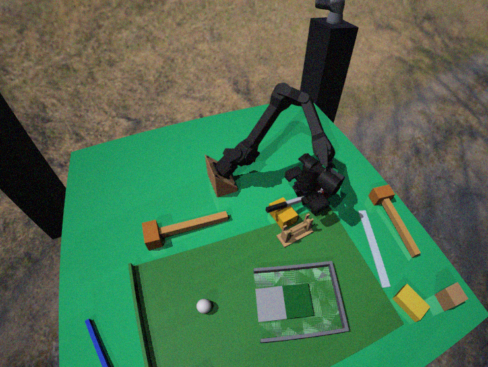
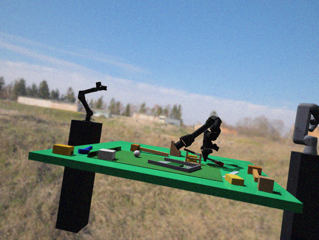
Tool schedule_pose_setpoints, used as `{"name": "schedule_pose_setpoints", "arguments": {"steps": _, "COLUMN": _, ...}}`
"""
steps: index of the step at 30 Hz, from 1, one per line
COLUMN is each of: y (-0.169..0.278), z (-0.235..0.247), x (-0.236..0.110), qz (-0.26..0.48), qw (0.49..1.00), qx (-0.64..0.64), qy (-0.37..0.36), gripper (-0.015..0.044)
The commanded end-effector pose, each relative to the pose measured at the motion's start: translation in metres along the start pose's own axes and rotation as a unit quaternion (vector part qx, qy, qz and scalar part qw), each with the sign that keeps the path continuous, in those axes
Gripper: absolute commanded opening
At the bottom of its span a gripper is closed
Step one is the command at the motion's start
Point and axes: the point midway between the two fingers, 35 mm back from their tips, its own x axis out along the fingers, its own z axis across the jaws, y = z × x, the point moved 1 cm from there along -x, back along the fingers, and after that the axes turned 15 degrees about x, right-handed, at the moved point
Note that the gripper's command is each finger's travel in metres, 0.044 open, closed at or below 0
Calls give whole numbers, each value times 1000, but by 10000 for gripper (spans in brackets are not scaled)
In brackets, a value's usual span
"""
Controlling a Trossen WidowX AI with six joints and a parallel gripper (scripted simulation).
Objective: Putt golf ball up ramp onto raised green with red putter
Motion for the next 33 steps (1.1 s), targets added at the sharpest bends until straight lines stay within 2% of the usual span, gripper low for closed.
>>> {"name": "schedule_pose_setpoints", "arguments": {"steps": 1, "y": 0, "z": -5, "x": -16, "qz": 2, "qw": 1000, "qx": -2, "qy": 5, "gripper": 0}}
{"name": "schedule_pose_setpoints", "arguments": {"steps": 16, "y": -3, "z": 0, "x": -91, "qz": -1, "qw": 1000, "qx": 0, "qy": 3, "gripper": 0}}
{"name": "schedule_pose_setpoints", "arguments": {"steps": 23, "y": 2, "z": -6, "x": -89, "qz": 7, "qw": 1000, "qx": 14, "qy": 14, "gripper": 0}}
{"name": "schedule_pose_setpoints", "arguments": {"steps": 33, "y": 37, "z": -51, "x": -105, "qz": 55, "qw": 992, "qx": 82, "qy": 73, "gripper": 0}}
